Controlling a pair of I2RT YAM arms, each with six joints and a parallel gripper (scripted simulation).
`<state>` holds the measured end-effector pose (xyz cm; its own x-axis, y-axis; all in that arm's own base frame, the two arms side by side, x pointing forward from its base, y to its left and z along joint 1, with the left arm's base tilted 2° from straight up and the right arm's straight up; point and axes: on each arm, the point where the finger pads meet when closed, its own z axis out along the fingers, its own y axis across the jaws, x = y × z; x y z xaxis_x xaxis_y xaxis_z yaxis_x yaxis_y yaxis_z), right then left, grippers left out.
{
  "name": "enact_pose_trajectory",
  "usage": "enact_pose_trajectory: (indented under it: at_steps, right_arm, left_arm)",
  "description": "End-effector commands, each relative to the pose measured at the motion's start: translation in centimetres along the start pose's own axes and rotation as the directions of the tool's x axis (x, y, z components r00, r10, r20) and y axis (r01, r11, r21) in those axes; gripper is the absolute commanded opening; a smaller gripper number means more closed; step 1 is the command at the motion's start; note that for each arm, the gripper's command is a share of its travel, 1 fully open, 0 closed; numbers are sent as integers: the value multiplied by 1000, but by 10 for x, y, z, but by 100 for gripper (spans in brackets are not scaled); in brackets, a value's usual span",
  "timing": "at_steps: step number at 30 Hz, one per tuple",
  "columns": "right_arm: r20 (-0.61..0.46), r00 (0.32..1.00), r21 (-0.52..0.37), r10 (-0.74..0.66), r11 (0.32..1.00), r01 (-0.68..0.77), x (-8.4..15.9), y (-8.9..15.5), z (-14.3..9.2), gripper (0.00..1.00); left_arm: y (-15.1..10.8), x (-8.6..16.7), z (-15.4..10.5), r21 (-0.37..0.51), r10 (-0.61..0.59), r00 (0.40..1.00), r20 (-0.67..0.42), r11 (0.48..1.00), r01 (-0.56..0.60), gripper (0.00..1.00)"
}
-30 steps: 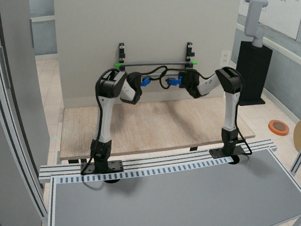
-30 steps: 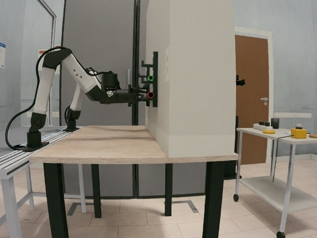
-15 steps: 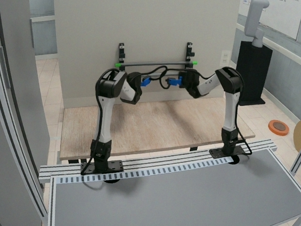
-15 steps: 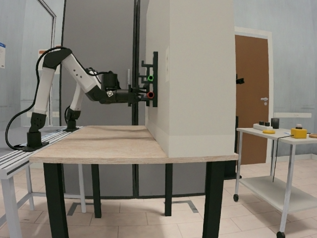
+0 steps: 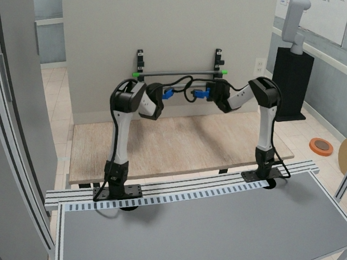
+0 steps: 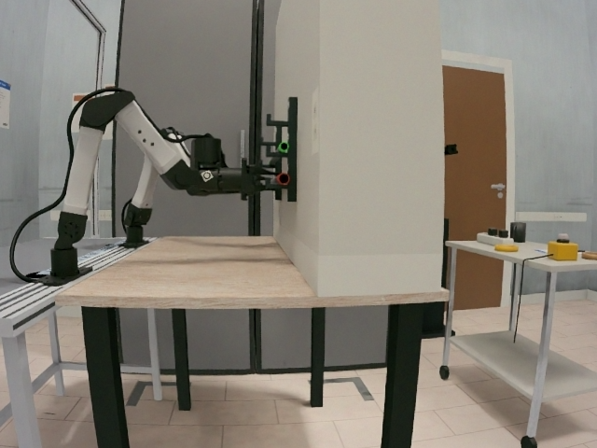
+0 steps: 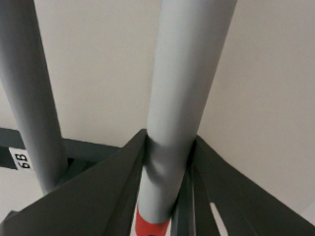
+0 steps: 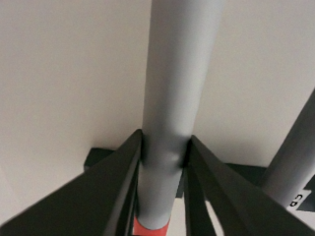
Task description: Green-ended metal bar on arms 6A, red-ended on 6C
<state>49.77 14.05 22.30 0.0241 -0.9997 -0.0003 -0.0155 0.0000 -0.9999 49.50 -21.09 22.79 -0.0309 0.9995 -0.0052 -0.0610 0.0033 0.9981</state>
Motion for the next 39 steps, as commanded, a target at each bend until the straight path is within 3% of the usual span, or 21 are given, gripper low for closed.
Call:
enact_pose_trajectory:
  at_steps: [1, 39]
  right_arm:
    - [2, 1000, 12, -2, 1000, 2, -1, -18, -3, 0]
    - [2, 1000, 12, -2, 1000, 2, -1, -54, -3, 0]
  left_arm:
    - [-3, -6, -4, 37, 23, 1000, 15, 999, -23, 0]
    - [33, -7, -3, 37, 23, 1000, 15, 999, -23, 0]
